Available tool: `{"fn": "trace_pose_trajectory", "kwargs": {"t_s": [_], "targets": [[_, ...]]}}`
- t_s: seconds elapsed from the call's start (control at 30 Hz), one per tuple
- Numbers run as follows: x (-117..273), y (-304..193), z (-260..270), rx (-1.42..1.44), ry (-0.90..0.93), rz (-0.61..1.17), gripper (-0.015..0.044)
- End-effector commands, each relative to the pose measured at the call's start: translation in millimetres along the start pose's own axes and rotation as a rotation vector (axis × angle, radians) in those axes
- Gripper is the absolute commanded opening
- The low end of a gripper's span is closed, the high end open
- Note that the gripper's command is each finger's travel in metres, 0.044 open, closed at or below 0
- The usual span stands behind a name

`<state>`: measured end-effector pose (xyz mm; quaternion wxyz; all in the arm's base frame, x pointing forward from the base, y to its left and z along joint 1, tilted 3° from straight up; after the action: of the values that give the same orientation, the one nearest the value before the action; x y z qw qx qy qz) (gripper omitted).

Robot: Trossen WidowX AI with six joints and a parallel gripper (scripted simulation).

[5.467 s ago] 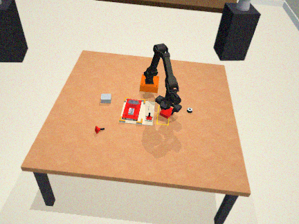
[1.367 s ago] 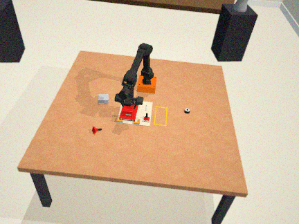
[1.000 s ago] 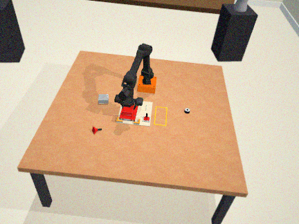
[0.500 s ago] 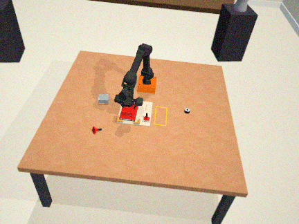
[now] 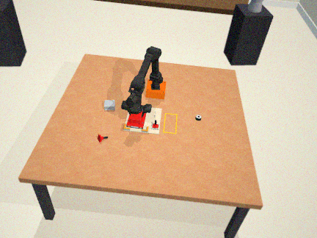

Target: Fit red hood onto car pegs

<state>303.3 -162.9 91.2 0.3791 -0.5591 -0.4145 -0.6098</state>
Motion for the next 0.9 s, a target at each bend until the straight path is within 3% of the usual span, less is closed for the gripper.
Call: {"fn": "trace_pose_trajectory", "kwargs": {"t_s": [0.0, 0.87], "targets": [[-2.4, 0.0, 0.4, 0.003, 0.004, 0.0, 0.0], [-14.7, -0.3, 0.5, 0.003, 0.004, 0.0, 0.0]]}}
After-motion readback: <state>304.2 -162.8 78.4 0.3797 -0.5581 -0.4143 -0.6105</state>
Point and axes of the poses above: the point midway between the two fingers, 35 mm back from their tips, its own x axis back along the fingers, its own z axis across the jaws, y = z × x, the point moved 4 cm from there along x, back along the fingers, and after that the axes turned 8 degrees about -x, right-handed, at the moved point
